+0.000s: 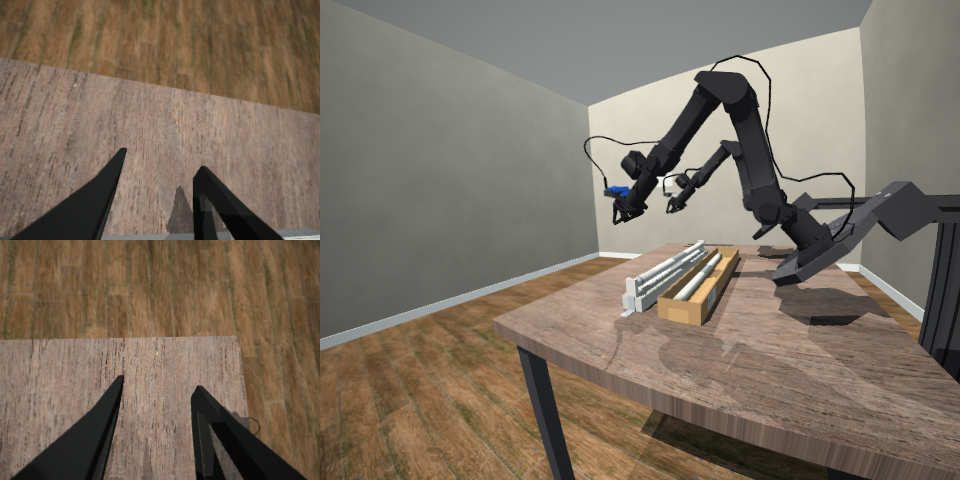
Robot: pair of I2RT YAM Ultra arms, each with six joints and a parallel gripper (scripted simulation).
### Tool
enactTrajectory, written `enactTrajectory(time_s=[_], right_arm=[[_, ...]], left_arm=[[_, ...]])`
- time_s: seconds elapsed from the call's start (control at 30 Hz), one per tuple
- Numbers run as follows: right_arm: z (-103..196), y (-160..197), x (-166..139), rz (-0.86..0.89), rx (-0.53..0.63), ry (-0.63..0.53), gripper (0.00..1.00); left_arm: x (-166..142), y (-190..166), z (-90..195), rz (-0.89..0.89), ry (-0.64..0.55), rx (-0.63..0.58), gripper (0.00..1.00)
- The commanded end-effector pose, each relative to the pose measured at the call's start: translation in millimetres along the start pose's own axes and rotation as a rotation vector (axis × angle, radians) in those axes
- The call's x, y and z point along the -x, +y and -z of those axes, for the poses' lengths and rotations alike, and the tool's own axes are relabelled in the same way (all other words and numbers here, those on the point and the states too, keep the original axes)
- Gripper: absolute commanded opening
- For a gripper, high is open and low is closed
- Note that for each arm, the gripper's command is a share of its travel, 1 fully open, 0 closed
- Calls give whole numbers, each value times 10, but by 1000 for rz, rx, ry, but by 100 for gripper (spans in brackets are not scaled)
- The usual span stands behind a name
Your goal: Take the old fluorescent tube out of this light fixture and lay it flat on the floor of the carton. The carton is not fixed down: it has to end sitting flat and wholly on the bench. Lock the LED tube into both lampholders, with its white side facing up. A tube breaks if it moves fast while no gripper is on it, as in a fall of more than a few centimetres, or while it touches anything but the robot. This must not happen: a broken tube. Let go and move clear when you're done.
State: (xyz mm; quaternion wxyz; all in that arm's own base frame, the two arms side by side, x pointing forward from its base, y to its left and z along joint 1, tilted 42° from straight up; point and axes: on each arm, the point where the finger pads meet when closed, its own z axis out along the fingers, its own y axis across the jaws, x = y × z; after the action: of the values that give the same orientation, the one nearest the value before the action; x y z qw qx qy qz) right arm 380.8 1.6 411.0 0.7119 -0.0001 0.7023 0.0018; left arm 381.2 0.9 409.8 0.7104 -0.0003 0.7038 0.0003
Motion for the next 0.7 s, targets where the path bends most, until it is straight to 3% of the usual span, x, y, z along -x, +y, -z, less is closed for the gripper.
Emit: enactTrajectory(time_s=[0.0, 0.13, 0.17, 0.2, 0.27, 0.6, 0.67], right_arm=[[28, -11, 204, 7, -5, -35, 49], [46, -3, 227, 4, -2, -53, 49], [-83, 92, -371, 27, 15, 101, 49], [-67, 96, -310, 47, 8, 93, 49], [-75, 168, -424, 100, 6, 133, 49], [58, 853, -1332, 517, 105, 394, 49], [58, 853, -1332, 517, 105, 394, 49]], left_arm=[[246, 27, 79, -12, -50, 3, 49], [227, -1, 53, -11, -55, -5, 49], [25, -47, -10, -37, 8, -8, 49], [-149, -41, 31, -67, 40, -3, 49], [-128, -33, 87, -141, 40, 9, 49], [-673, -122, 157, -603, 197, -2, 49], [-673, -122, 157, -603, 197, -2, 49]])
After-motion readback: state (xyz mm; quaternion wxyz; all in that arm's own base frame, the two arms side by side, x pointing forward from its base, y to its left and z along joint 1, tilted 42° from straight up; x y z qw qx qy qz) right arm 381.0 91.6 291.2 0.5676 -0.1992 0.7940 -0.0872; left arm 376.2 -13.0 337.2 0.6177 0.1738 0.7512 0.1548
